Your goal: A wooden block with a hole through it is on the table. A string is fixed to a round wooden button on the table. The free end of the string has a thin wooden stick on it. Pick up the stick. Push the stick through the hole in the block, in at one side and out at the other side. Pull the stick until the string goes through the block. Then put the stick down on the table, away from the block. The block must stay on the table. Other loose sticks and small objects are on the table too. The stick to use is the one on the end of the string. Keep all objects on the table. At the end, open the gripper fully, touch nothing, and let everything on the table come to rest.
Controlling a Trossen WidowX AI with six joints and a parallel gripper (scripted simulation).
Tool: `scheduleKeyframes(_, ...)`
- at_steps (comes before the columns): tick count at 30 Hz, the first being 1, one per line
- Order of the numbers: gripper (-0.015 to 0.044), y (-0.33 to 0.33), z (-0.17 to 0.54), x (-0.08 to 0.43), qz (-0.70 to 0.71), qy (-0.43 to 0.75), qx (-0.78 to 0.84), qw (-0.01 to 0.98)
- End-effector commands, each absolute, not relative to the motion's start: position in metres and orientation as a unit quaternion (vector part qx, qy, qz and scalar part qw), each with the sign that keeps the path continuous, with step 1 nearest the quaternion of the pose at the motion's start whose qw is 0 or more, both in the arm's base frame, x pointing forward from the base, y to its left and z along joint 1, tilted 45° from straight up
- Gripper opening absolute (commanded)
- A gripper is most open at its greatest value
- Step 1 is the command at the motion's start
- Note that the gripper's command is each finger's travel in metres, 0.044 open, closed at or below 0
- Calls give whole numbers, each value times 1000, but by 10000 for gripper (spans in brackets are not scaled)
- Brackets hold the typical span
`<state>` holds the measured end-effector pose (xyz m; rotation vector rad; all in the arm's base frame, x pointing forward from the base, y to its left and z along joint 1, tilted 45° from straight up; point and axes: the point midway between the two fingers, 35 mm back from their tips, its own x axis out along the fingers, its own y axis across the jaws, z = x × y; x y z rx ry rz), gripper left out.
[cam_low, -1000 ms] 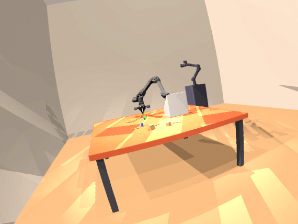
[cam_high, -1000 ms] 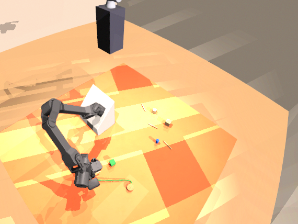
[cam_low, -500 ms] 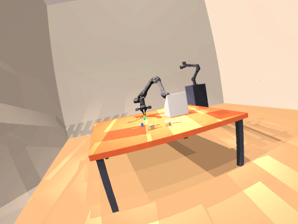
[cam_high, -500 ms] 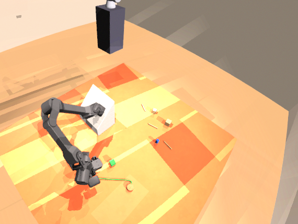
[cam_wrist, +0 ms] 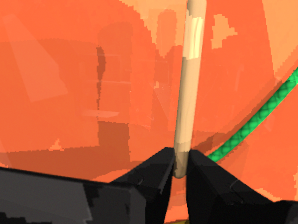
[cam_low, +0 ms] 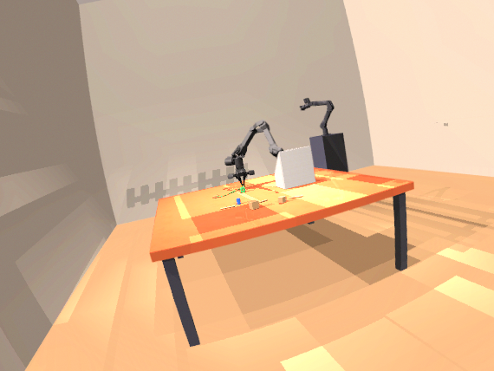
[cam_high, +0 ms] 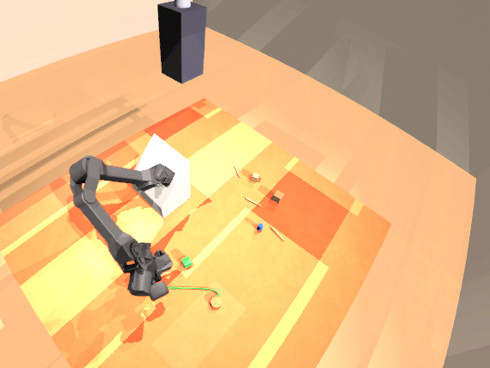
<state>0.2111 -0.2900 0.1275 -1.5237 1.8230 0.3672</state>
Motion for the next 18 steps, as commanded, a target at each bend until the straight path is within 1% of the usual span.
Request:
scheduleKeyframes(1,0,-287,123,212,142,709,-589,360)
scheduleKeyframes(18,0,-273,107,220,144,709,-588,361)
